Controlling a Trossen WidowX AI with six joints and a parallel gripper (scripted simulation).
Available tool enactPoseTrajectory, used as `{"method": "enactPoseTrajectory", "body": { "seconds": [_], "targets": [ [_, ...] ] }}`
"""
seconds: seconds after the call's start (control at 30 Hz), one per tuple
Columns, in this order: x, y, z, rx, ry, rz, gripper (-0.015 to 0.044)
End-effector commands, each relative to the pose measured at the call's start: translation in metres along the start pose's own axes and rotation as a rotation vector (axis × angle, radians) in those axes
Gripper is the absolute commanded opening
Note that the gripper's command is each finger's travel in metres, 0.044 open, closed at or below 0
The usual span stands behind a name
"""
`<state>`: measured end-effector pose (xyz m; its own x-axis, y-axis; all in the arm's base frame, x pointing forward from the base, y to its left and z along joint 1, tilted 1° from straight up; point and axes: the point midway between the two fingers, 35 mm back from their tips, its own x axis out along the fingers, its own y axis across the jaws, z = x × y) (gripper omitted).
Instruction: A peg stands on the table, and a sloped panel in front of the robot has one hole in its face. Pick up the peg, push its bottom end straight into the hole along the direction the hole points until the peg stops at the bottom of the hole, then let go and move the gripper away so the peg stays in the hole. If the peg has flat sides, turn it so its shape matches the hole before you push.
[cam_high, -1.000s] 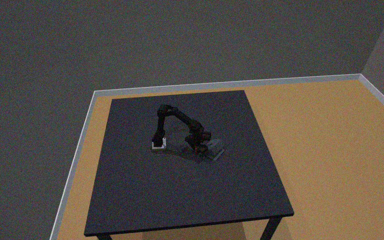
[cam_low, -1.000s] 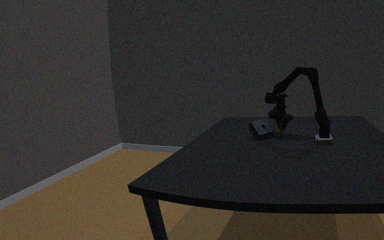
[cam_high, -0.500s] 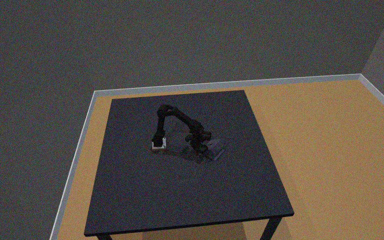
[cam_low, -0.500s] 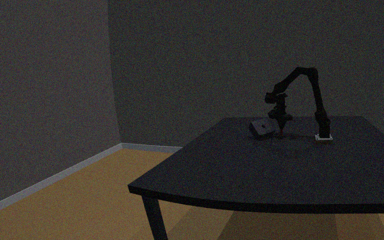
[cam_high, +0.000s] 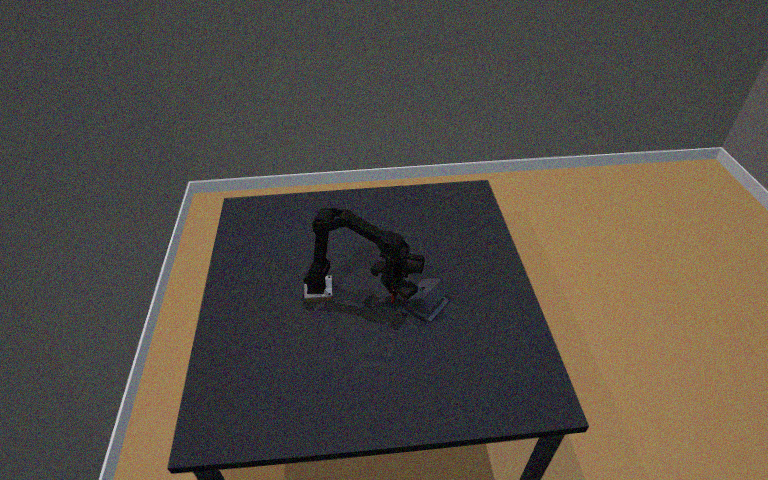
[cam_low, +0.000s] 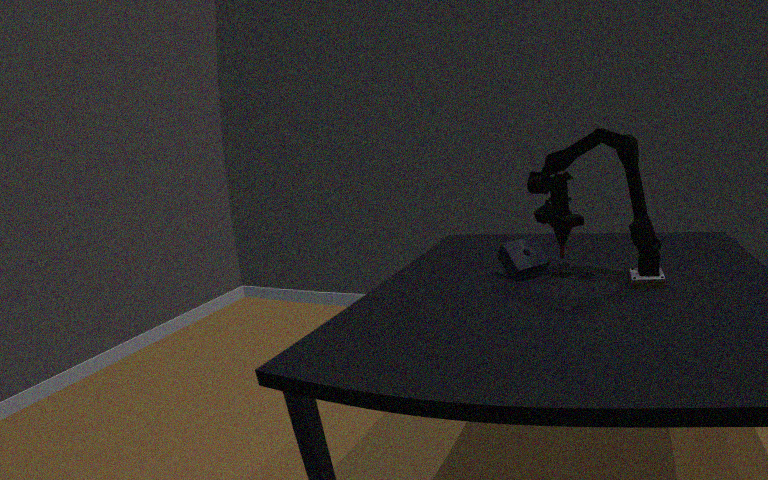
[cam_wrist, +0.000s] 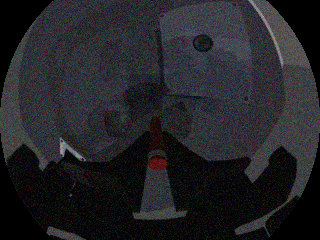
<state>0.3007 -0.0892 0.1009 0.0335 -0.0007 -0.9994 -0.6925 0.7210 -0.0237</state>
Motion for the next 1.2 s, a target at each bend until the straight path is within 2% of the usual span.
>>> {"method": "enactPoseTrajectory", "body": {
  "seconds": [0.0,0.23,1.17],
  "targets": [
    [-0.017,0.0,0.0,-0.004,-0.002,-0.008,0.0],
    [-0.036,0.0,0.001,-0.005,0.0,-0.007,0.0],
    [-0.041,0.007,0.022,-0.223,0.048,-0.141,0.0]
  ]
}}
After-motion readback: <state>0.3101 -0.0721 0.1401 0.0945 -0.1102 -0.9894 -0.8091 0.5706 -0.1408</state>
